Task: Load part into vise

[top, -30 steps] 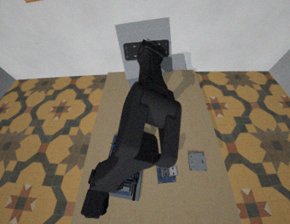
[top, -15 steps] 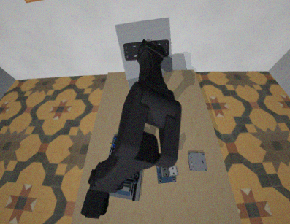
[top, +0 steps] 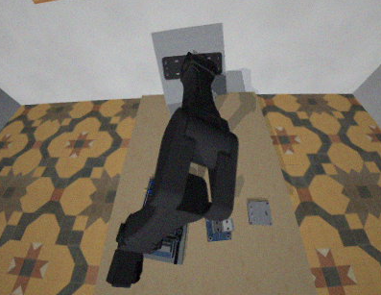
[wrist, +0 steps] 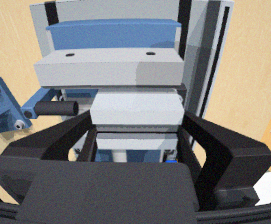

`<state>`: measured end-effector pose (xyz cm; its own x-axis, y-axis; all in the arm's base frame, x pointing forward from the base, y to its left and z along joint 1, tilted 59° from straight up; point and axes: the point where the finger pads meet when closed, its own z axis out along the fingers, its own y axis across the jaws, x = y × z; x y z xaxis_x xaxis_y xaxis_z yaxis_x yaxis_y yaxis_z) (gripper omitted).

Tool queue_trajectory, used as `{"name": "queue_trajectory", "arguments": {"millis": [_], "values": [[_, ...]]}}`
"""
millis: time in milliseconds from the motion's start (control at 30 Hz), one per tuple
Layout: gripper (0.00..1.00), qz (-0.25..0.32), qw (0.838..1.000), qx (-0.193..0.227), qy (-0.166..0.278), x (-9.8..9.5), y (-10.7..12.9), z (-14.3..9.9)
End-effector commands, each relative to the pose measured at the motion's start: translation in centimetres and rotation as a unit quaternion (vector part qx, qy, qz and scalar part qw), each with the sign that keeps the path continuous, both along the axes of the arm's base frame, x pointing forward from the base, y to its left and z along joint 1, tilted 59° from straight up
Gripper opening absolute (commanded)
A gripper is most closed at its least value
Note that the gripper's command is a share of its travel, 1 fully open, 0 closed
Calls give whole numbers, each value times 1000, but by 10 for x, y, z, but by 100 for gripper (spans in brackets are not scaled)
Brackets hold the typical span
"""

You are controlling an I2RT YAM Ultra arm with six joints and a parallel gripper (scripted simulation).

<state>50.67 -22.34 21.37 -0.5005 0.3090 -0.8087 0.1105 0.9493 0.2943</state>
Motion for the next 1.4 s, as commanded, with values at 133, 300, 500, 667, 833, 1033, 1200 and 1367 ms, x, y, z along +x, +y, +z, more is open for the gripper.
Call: {"name": "queue_trajectory", "arguments": {"millis": [133, 300, 500, 667, 833, 1033, 1200, 1367], "values": [[0, -6, 1000, 0, 1, 2, -5, 6], [0, -6, 1000, 0, 1, 2, -5, 6], [0, -6, 1000, 0, 1, 2, -5, 6], [0, -6, 1000, 0, 1, 3, -5, 6], [0, -6, 1000, 0, 1, 3, -5, 6], [0, -8, 1000, -8, -13, -1, -5, 24], [0, -7, 1000, -7, -11, -1, -5, 22], [0, -7, 1000, -6, -9, 0, -5, 19]]}}
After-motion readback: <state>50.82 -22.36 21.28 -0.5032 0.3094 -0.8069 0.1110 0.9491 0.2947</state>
